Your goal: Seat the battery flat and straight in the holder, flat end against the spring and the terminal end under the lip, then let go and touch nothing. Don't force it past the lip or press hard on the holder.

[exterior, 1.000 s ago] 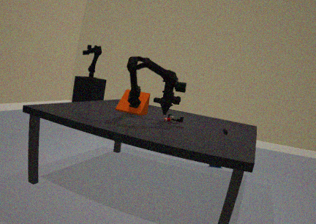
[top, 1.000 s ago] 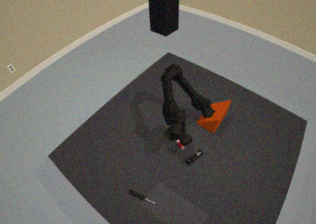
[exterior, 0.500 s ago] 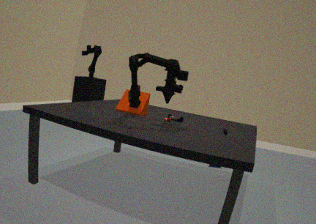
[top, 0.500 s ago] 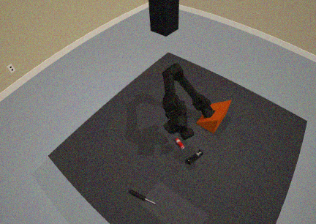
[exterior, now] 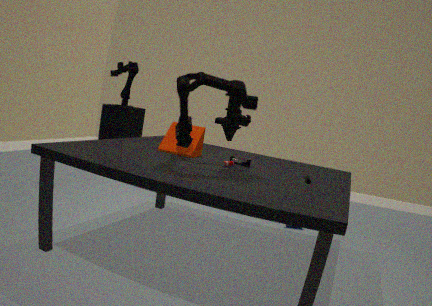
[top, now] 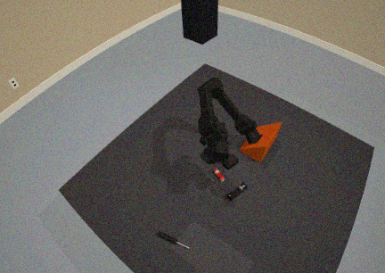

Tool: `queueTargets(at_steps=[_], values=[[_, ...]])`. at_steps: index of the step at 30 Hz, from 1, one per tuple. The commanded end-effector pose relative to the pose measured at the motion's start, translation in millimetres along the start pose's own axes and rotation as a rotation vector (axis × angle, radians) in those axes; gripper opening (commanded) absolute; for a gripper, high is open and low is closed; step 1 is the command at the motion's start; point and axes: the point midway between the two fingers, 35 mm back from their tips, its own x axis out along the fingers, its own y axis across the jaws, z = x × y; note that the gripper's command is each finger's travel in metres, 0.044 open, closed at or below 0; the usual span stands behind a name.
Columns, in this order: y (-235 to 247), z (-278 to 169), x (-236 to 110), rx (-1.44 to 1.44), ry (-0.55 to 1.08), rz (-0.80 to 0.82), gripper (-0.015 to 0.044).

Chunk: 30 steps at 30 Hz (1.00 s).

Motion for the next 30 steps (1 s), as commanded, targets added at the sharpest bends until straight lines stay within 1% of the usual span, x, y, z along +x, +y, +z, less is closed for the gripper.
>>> queueTargets(at_steps=[1,4,13,15,30], values=[[3.9,-0.1,13.6,-0.266,0.004,-0.007,0.0157],[8.1,0.8,25.0,-0.531,0.005,-0.005,0.0236],[18.0,0.9,59.1,-1.324,0.006,-0.003,0.0237],[19.1,0.6,64.0,-1.438,0.006,-0.003,0.0237],[19.2,0.6,64.6,-1.452,0.007,-0.003,0.0237]])
